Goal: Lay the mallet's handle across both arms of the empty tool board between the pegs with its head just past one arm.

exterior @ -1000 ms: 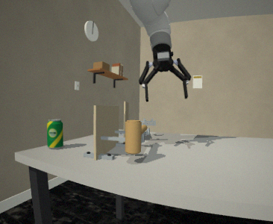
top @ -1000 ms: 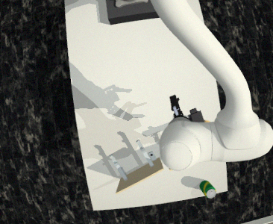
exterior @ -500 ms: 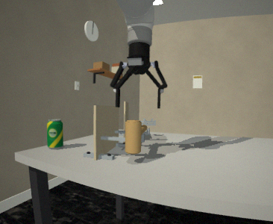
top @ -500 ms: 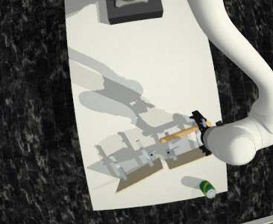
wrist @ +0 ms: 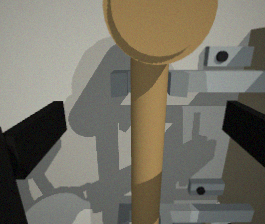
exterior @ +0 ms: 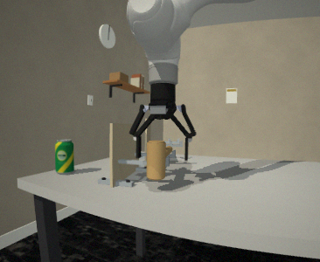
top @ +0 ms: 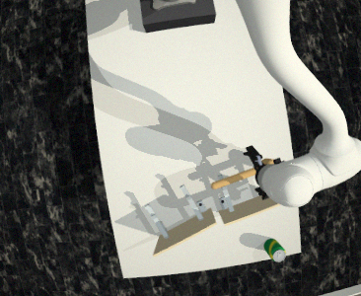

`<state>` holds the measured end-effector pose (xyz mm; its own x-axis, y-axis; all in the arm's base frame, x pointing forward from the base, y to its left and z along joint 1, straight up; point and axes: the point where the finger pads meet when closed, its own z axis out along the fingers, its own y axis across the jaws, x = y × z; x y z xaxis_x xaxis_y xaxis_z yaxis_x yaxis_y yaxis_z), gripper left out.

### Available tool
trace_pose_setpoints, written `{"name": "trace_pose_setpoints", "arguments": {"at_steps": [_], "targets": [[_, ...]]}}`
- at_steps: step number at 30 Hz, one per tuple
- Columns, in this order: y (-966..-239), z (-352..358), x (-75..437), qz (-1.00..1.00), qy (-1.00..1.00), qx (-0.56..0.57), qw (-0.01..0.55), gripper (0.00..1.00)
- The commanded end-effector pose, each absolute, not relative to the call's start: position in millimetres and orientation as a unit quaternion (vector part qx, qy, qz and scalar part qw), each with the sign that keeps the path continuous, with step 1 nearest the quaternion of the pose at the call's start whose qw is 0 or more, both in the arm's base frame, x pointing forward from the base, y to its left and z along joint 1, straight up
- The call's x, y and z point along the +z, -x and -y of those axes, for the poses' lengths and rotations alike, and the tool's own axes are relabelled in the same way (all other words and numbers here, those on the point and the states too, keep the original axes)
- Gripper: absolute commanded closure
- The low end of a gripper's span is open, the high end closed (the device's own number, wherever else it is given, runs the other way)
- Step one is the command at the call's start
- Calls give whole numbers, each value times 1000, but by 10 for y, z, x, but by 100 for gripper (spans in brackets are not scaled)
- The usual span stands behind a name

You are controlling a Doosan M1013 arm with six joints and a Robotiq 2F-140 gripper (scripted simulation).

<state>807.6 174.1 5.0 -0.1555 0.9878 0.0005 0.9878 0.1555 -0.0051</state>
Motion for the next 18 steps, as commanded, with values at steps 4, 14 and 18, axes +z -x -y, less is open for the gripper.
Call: {"name": "trace_pose_setpoints", "arguments": {"at_steps": [4, 14, 18], "targets": [[-8084, -1743, 59, 760, 650, 1, 1, 0], [-8084, -1743, 59, 760, 650, 1, 1, 90], [-8084, -1743, 59, 760, 650, 1, 1, 90]]}}
